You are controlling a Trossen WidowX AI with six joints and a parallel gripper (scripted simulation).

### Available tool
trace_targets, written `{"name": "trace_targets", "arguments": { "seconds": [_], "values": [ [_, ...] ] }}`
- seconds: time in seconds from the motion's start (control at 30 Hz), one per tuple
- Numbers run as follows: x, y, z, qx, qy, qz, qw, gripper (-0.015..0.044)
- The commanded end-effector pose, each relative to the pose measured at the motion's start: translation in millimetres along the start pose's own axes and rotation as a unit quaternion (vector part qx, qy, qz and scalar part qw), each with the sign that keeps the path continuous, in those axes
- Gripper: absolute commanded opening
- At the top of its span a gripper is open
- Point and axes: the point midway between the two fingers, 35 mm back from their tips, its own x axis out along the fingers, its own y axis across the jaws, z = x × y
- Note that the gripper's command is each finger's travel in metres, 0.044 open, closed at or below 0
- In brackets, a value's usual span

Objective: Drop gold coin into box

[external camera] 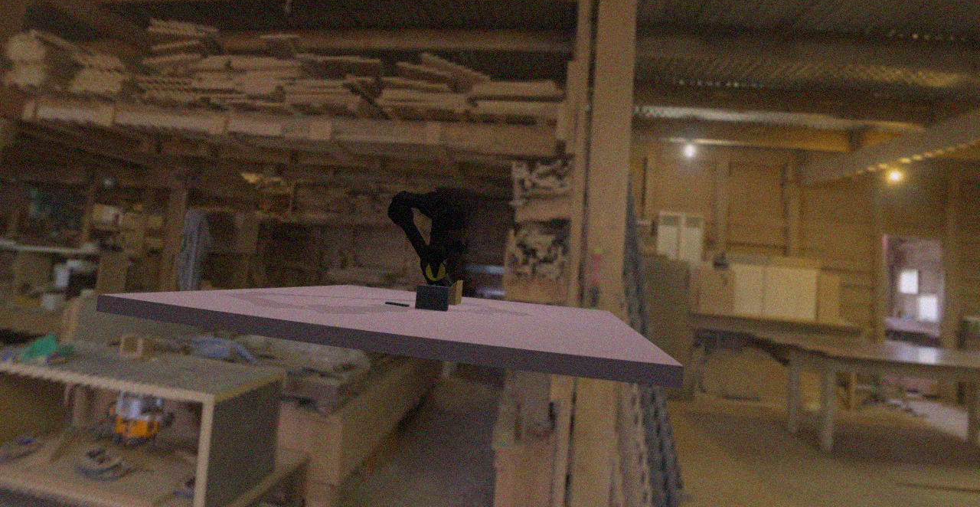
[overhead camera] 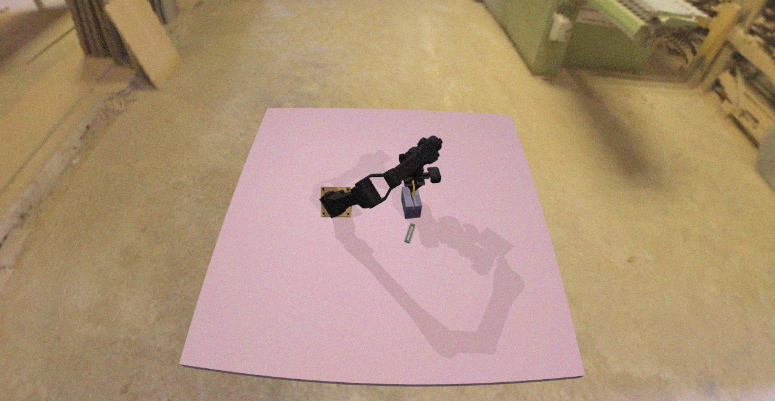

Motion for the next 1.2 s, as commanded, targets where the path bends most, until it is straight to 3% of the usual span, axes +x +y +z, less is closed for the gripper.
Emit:
{"name": "trace_targets", "arguments": {
  "seconds": [0.0,0.83,1.03,1.17],
  "values": [
    [2.5,-0.4,0.1,-0.003,0.001,-0.002,1.000,0.0000],
    [15.8,-0.1,-0.4,-0.003,0.001,-0.002,1.000,0.0000],
    [14.0,-0.2,-0.1,-0.001,0.000,0.000,1.000,0.0157],
    [14.0,-0.2,-0.1,-0.001,0.000,0.000,1.000,0.0161]
  ]
}}
